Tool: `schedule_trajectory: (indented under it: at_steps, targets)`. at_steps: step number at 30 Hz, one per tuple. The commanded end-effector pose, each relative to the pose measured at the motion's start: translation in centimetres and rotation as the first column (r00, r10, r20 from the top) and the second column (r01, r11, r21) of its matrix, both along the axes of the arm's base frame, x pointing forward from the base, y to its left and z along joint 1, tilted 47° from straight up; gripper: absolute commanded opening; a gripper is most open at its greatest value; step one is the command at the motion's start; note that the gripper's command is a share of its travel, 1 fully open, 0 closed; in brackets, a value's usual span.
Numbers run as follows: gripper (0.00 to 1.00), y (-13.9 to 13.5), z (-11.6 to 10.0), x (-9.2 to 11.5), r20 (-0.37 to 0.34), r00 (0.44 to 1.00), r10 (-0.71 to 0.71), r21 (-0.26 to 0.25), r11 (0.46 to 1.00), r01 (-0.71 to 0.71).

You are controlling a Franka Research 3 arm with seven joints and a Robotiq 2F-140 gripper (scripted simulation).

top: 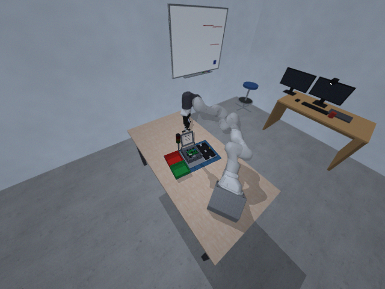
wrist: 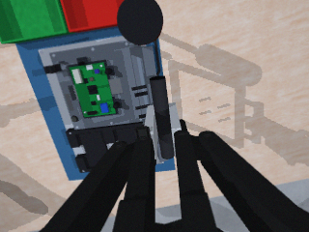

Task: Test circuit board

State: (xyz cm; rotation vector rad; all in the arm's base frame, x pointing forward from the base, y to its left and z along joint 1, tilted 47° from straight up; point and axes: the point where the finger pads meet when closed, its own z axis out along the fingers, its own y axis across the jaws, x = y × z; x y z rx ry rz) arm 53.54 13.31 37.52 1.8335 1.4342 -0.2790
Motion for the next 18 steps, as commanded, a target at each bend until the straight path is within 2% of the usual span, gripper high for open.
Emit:
schedule_trajectory:
  at_steps: [1,18]
  targets:
    - [0.0,0.2,-0.2,-0.5,0.001,1.0,-0.006,0.004,1.0,0.006]
    - [0.0,0.5,-0.8,-2.4,0.001,1.0,-0.006,0.004,1.0,0.006]
